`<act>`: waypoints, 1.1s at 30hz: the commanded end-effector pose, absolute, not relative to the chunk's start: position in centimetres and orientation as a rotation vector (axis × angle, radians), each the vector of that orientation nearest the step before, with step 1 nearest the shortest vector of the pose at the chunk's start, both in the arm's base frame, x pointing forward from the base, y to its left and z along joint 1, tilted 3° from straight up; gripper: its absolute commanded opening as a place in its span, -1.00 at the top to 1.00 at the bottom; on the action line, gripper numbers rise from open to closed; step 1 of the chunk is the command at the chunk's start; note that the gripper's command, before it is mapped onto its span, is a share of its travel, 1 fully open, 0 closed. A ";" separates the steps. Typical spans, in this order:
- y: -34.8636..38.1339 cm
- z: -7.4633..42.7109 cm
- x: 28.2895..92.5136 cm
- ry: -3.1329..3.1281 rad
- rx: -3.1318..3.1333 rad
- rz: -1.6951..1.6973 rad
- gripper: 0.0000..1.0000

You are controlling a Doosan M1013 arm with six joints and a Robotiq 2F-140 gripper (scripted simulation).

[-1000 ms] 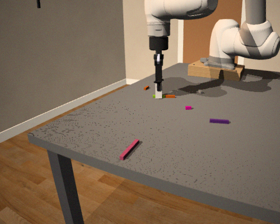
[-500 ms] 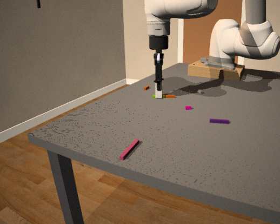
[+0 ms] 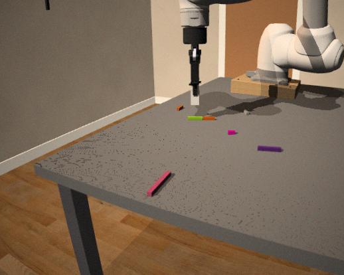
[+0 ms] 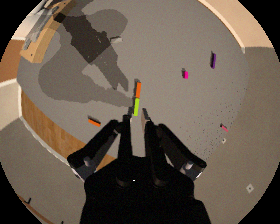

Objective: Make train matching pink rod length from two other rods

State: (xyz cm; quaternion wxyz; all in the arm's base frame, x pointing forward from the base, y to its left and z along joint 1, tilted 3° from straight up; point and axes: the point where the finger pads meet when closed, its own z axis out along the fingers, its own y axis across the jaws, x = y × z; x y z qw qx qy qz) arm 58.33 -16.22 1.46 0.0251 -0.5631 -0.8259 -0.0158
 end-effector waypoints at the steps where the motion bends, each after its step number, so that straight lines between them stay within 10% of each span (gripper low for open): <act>1: -16.3 3.4 58.4 -2.554 -1.741 -0.049 0.54; 12: -16.4 5.0 58.4 -2.554 -1.741 -0.049 0.54; 13: -16.4 5.0 58.4 -2.554 -1.741 -0.049 -1.00; 33: -16.4 5.0 58.4 -2.554 -1.741 -0.049 -1.00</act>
